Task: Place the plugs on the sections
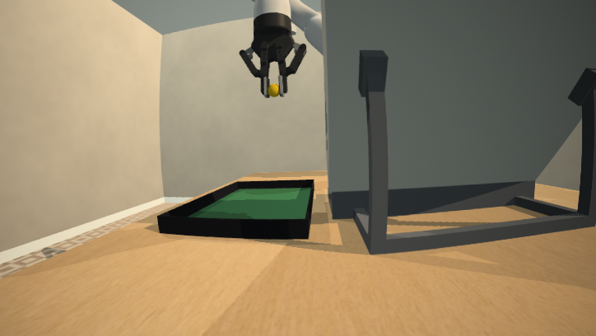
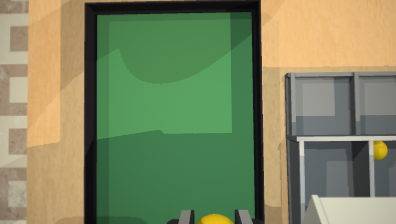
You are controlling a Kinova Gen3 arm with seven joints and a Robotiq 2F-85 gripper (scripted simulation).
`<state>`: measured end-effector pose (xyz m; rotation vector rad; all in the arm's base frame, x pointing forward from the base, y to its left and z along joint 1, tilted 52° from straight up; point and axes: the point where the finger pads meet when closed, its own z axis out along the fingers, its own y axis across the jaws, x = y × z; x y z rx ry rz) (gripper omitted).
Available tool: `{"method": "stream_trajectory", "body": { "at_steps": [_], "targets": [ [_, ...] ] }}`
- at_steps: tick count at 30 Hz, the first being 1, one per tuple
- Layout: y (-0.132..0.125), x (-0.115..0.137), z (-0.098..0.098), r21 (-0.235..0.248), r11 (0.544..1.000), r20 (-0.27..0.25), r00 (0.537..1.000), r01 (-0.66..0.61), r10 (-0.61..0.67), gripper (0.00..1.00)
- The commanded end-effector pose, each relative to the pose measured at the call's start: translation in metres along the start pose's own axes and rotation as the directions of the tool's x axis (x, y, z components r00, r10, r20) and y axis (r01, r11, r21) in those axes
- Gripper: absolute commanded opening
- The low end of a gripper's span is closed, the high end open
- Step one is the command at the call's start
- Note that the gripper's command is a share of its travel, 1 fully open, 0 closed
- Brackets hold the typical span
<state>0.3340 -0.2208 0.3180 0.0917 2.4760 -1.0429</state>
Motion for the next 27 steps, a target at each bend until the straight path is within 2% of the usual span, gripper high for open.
{"method": "stream_trajectory", "body": {
  "at_steps": [1,3,9,10,13,17,26,27],
  "targets": [
    [0.058,-0.018,-0.034,0.012,1.0,-0.013,1.0,-0.006,0.006,0.0],
    [0.075,-0.023,-0.044,0.012,1.0,-0.013,1.0,-0.006,0.006,0.0],
    [0.075,-0.023,-0.044,0.012,1.0,-0.013,1.0,-0.006,0.006,0.0],
    [0.132,-0.037,-0.068,0.003,1.0,-0.009,1.0,-0.009,0.009,0.0],
    [0.148,-0.043,-0.077,0.003,1.0,-0.009,1.0,-0.009,0.009,0.0],
    [0.188,-0.054,-0.099,0.003,1.0,-0.009,1.0,-0.009,0.009,0.0],
    [0.188,-0.054,-0.099,0.003,1.0,-0.009,1.0,-0.009,0.009,0.0],
    [0.248,-0.073,-0.132,-0.007,1.0,-0.007,1.0,-0.011,0.011,0.0]
  ]
}}
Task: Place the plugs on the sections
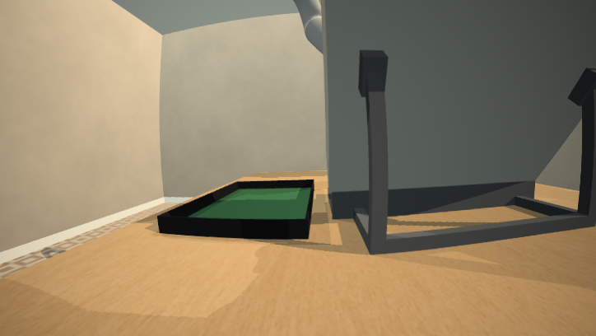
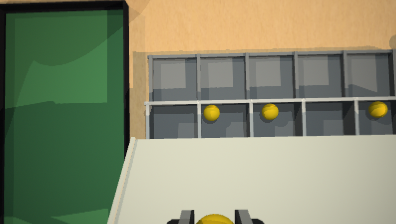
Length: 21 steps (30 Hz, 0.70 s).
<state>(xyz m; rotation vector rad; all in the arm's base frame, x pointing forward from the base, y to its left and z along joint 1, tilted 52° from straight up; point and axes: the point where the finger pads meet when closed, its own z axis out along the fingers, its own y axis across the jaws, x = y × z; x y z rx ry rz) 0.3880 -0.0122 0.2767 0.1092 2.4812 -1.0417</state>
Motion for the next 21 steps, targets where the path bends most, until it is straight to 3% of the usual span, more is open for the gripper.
{"method": "stream_trajectory", "body": {
  "at_steps": [1,7,16,17,21],
  "targets": [
    [0.06,-0.019,-0.033,-0.007,1.0,0.002,1.0,-0.001,0.001,0.0],
    [0.101,-0.032,-0.056,-0.007,1.0,0.002,1.0,-0.001,0.001,0.0],
    [0.101,-0.032,-0.056,-0.007,1.0,0.002,1.0,-0.001,0.001,0.0],
    [0.101,-0.102,-0.056,-0.014,1.0,0.004,1.0,-0.002,0.002,0.0],
    [0.101,-0.115,-0.055,-0.014,1.0,0.004,1.0,-0.002,0.002,0.0]
  ]
}}
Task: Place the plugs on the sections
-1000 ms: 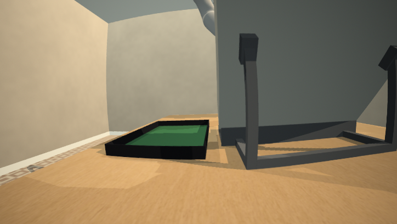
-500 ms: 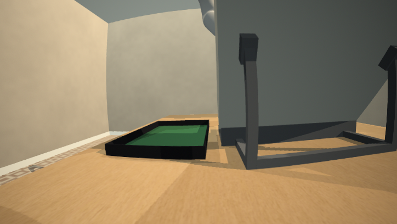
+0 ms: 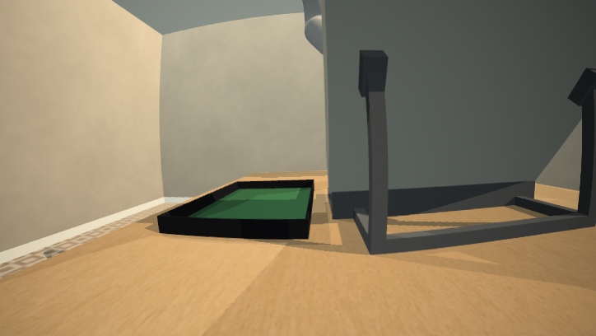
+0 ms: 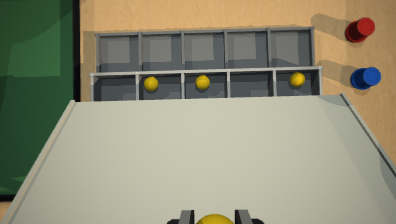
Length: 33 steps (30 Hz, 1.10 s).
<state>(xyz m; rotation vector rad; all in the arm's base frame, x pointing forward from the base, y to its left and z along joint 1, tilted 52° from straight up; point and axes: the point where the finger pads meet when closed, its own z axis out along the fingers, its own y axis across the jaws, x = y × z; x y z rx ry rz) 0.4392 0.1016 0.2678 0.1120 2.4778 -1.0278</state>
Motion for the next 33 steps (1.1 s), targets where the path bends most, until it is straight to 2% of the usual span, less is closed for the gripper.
{"method": "stream_trajectory", "body": {
  "at_steps": [1,6,12,13,29,30,33],
  "targets": [
    [0.002,-0.07,0.0,-0.006,1.0,-0.002,1.0,0.005,-0.005,0.0],
    [0.003,-0.128,0.0,-0.006,1.0,-0.002,1.0,0.005,-0.005,0.0],
    [0.003,-0.128,0.0,-0.006,1.0,-0.002,1.0,0.005,-0.005,0.0],
    [0.004,-0.148,0.0,-0.005,1.0,0.03,1.0,0.0,0.0,0.0],
    [0.004,-0.148,0.0,-0.005,1.0,0.03,1.0,0.0,0.0,0.0],
    [0.003,-0.148,0.031,-0.005,1.0,0.03,1.0,0.0,0.0,0.0],
    [0.003,-0.148,0.031,-0.005,1.0,0.03,1.0,0.0,0.0,0.0]
  ]
}}
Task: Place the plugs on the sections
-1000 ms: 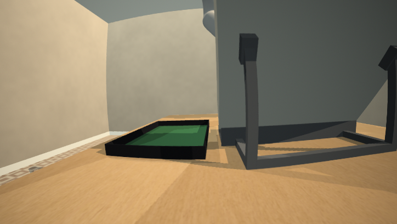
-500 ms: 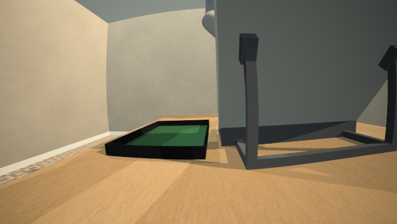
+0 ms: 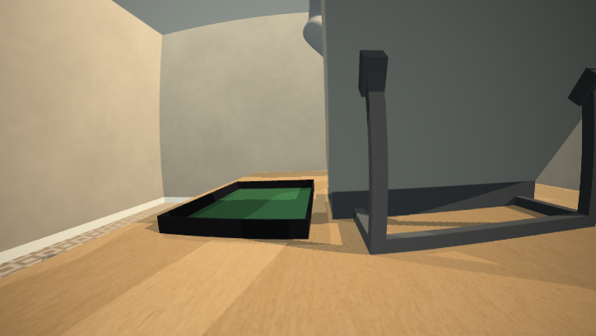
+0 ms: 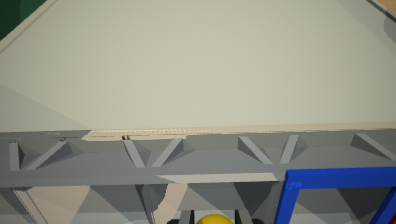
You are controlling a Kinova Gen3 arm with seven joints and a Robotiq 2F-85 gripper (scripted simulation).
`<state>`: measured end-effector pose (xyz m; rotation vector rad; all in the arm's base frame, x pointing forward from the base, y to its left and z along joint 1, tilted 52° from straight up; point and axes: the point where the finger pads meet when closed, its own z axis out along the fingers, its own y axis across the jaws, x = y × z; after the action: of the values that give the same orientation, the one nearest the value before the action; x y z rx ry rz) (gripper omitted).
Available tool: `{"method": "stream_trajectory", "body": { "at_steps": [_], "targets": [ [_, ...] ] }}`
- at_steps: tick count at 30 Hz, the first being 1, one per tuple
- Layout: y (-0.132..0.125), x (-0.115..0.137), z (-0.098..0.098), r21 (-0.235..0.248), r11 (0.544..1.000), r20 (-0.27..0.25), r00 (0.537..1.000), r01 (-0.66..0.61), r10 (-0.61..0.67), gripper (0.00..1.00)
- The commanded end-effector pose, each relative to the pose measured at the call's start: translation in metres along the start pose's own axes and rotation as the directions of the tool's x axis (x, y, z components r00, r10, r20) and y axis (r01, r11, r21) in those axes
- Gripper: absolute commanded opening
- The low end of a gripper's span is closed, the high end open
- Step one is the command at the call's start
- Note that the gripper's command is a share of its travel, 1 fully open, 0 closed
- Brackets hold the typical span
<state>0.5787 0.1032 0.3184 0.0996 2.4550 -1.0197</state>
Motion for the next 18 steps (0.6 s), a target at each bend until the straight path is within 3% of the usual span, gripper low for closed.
{"method": "stream_trajectory", "body": {
  "at_steps": [1,13,14,18],
  "targets": [
    [0.0012,-0.0003,0.0106,-0.003,1.0,0.005,1.0,0.002,-0.002,0.0],
    [0.0012,-0.0003,0.0106,-0.003,1.0,0.005,1.0,0.002,-0.002,0.0],
    [0.0013,-0.0003,0.0105,-0.003,1.0,0.005,1.0,0.002,-0.002,1.0],
    [0.0013,-0.0003,0.0105,-0.003,1.0,0.005,1.0,0.002,-0.002,1.0]
  ]
}}
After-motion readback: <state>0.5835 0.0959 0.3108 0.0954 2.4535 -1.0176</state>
